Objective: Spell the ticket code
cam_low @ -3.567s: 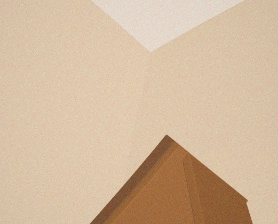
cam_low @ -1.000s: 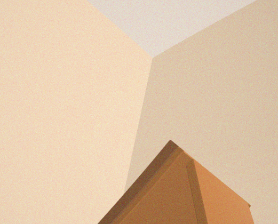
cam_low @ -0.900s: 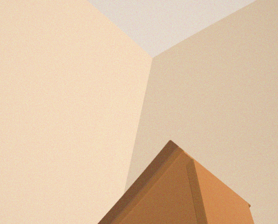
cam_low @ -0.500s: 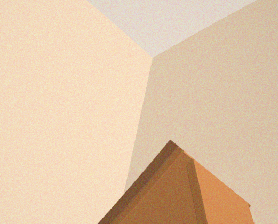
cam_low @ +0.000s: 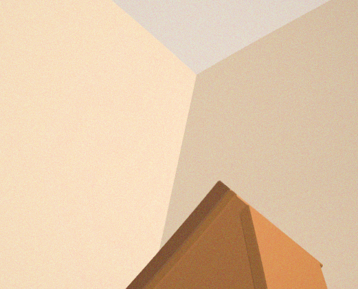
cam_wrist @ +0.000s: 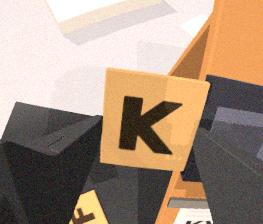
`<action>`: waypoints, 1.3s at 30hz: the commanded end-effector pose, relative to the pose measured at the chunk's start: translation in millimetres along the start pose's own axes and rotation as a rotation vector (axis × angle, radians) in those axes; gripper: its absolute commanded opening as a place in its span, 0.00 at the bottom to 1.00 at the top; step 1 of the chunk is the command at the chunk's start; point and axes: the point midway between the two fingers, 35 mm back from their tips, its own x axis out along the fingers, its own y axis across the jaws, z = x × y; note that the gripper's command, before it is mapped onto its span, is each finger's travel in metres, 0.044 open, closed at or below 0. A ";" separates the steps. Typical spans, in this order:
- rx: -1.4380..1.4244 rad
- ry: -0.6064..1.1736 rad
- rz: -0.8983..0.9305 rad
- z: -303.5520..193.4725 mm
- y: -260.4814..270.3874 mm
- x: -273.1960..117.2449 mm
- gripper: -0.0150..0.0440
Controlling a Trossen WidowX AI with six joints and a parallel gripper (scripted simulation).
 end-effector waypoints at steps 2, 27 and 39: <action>0.004 0.009 0.000 -3.2 -4.6 1.7 0.25; 0.004 0.009 0.000 -3.4 -17.2 1.8 0.25; 0.004 0.009 0.000 -3.4 -23.2 1.8 0.25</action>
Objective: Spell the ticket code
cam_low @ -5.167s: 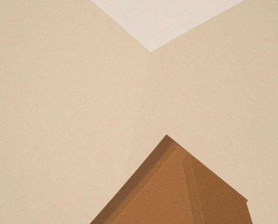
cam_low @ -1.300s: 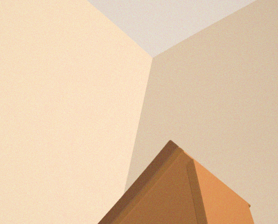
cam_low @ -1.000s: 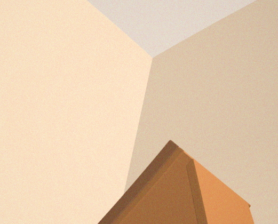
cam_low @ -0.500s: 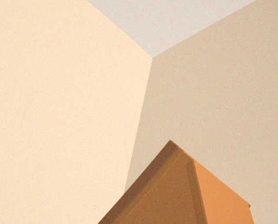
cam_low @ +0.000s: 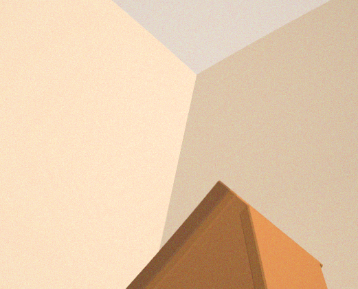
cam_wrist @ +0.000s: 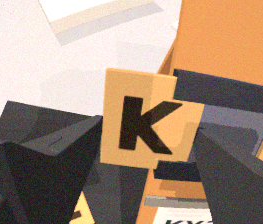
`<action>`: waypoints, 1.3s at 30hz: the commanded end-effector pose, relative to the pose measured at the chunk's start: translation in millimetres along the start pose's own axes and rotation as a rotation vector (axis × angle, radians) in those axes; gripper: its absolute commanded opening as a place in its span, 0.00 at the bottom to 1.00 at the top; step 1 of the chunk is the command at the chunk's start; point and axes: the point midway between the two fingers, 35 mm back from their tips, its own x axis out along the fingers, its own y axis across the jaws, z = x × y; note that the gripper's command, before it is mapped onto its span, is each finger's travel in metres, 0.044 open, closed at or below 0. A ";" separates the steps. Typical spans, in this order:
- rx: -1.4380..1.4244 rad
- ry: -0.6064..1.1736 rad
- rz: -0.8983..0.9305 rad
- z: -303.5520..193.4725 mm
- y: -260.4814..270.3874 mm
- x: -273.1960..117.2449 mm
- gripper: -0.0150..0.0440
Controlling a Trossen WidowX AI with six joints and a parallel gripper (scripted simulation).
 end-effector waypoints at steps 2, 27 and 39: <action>0.004 0.009 0.001 -3.2 -4.5 1.7 0.25; 0.004 0.009 0.001 -3.4 -17.1 1.8 0.25; 0.004 0.009 0.000 -3.4 -23.1 1.8 0.25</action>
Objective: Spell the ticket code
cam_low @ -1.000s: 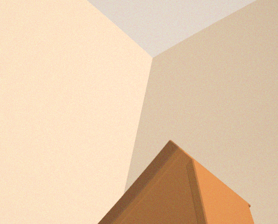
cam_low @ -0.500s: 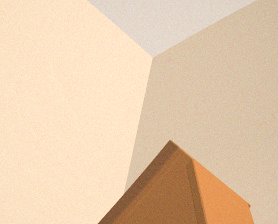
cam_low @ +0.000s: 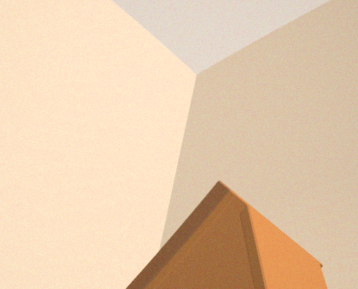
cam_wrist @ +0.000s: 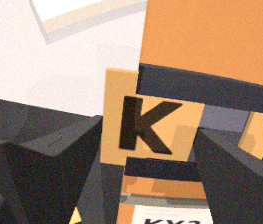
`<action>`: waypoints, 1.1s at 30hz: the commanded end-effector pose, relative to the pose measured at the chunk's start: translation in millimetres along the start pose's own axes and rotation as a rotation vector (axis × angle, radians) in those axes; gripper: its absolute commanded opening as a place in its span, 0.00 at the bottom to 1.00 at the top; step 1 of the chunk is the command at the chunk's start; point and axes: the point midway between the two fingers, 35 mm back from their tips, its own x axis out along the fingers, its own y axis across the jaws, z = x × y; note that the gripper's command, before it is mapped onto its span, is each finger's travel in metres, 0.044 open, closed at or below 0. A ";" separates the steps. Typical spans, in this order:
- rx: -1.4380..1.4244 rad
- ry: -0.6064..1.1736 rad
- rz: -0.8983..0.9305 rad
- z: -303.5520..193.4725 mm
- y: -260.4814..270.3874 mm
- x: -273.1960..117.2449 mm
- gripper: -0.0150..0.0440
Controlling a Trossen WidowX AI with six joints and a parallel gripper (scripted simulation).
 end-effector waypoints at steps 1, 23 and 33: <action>0.005 0.009 0.001 -3.2 -4.0 1.6 0.25; 0.005 0.009 0.001 -0.7 -11.5 0.6 0.25; 0.004 0.009 0.001 -0.4 -19.8 0.9 0.25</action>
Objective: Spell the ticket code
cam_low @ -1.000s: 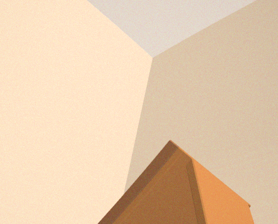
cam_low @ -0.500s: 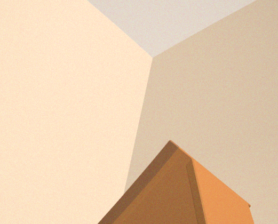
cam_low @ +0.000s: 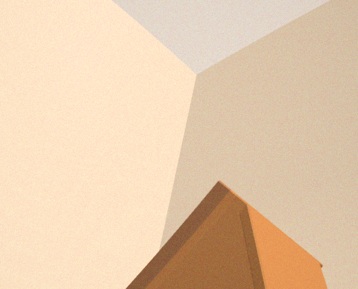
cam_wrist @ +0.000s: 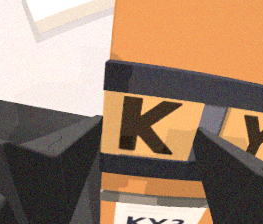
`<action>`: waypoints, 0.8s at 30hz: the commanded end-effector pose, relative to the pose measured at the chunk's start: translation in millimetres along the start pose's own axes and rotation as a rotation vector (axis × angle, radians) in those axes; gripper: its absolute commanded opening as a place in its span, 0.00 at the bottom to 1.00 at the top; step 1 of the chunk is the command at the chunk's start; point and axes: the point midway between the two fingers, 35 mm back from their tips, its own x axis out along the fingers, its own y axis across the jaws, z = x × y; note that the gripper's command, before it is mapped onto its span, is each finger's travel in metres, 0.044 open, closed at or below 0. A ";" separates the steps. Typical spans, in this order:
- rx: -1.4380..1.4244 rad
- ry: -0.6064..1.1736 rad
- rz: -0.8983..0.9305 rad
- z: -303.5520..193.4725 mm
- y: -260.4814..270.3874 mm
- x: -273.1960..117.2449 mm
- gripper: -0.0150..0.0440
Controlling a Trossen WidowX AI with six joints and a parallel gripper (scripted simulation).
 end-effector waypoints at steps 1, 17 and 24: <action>0.000 0.005 0.003 -0.5 -4.0 1.5 0.25; -0.002 0.000 0.002 0.8 -7.7 0.9 0.39; 0.000 0.004 0.002 0.8 -7.9 -1.4 0.70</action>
